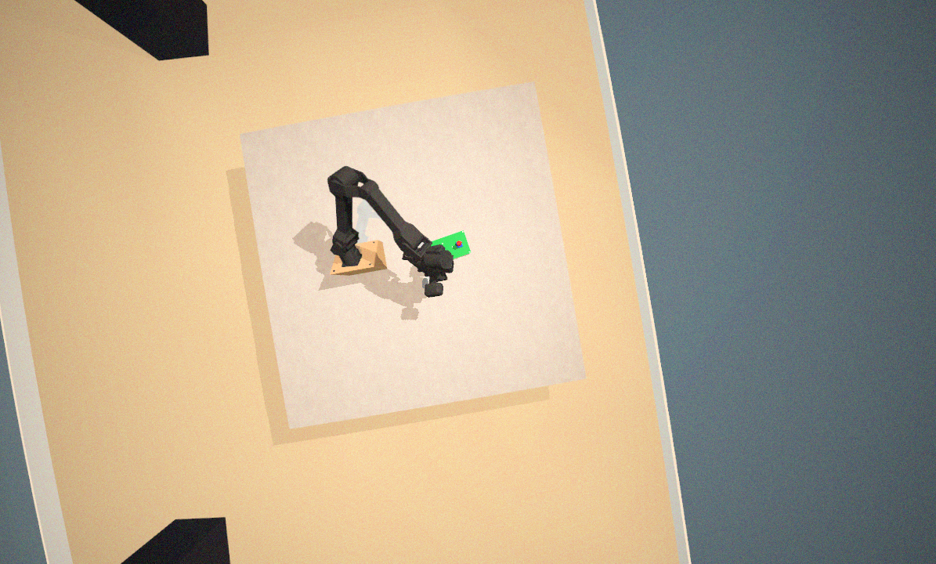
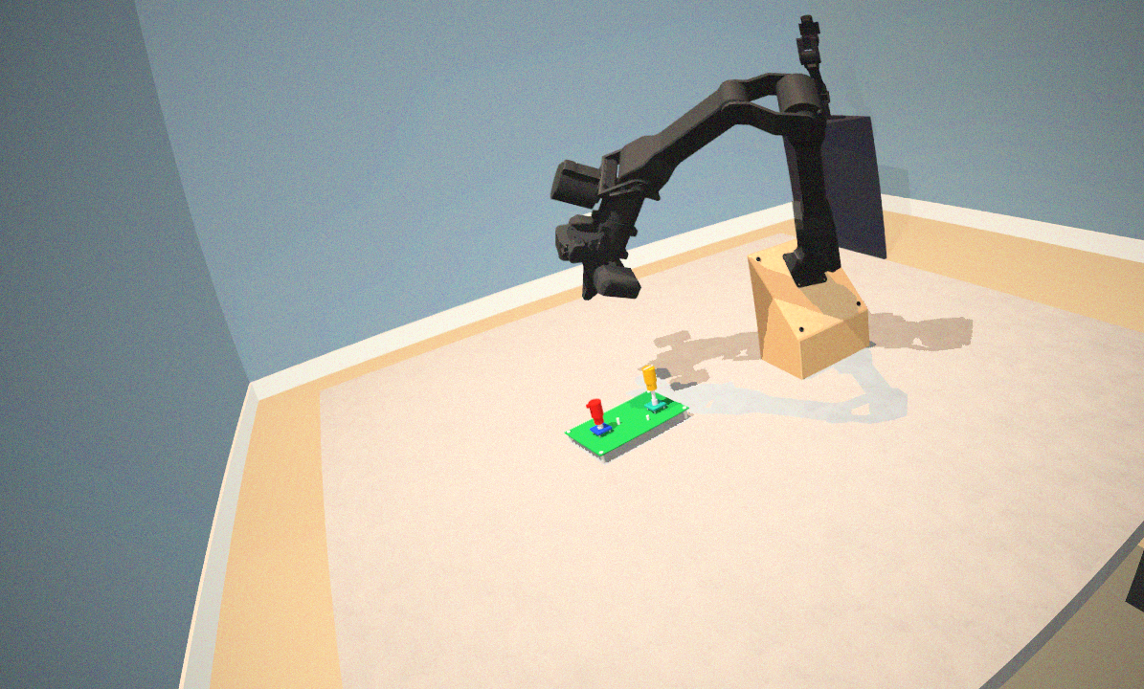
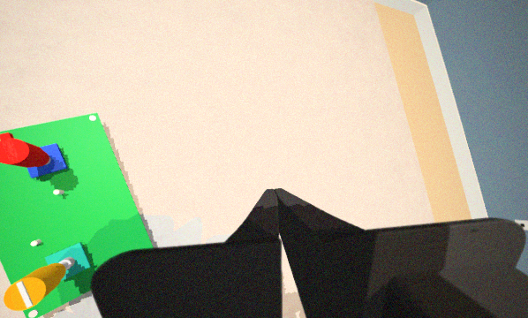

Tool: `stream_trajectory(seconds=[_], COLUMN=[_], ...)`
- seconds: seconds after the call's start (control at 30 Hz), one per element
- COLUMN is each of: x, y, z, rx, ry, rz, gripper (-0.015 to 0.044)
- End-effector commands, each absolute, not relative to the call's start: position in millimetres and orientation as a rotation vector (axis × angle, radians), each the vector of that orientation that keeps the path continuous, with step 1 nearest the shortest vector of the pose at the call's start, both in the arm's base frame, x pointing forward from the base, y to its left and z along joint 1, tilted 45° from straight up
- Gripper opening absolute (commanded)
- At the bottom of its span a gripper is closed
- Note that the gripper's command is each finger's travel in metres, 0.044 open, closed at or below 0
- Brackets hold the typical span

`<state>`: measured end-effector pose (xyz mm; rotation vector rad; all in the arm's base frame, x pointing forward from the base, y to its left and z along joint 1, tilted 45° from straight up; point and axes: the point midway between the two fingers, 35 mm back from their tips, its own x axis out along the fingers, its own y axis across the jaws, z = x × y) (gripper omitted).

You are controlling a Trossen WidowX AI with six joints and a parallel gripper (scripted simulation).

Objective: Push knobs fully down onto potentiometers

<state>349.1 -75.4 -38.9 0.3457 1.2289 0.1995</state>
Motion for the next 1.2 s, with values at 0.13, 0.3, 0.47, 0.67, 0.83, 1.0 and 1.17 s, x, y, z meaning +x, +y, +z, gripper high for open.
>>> stream_trajectory(seconds=[0.13,0.3,0.47,0.67,0.83,1.0,1.17], x=[341,332,323,321,319,319,319], y=[-30,-2,24,33,45,46,50], z=[-21,-5,15,20,7,7,2], rx=[0.380,0.418,0.466,0.480,0.481,0.481,0.481], ry=[1.349,1.420,1.482,1.498,1.497,1.497,1.497], rz=[0.435,0.579,0.716,0.752,0.752,0.752,0.752], gripper=[0.0000,0.0000,0.0000,0.0000,0.0000,0.0000,0.0000])
